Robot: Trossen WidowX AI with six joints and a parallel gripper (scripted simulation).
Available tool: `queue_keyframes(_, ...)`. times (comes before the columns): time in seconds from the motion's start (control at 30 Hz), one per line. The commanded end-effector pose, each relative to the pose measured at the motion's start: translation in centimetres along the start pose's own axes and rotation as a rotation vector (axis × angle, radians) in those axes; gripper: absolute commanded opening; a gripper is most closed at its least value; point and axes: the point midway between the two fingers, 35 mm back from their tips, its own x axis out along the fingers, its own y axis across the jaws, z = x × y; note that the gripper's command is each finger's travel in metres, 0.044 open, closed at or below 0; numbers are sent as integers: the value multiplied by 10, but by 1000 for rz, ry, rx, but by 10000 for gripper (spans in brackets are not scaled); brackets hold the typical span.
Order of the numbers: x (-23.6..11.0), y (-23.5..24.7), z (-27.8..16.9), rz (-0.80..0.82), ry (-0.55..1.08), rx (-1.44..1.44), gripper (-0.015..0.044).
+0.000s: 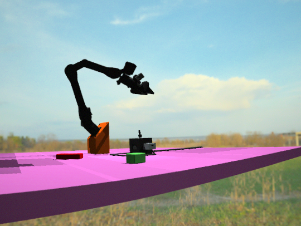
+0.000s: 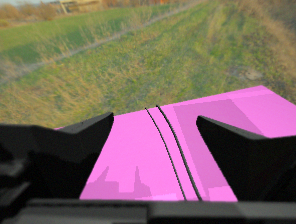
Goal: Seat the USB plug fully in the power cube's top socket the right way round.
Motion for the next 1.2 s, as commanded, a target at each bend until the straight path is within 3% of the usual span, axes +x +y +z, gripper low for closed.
queue_keyframes(0.0, 5, -71, -27, -134, 188, -25, 440)
queue_keyframes(0.27, -26, -196, -116, -225, 679, -127, 440)
queue_keyframes(0.53, -87, -272, -208, 8, 1148, -292, 440)
queue_keyframes(1.17, -82, -274, -213, 16, 1157, -296, 440)
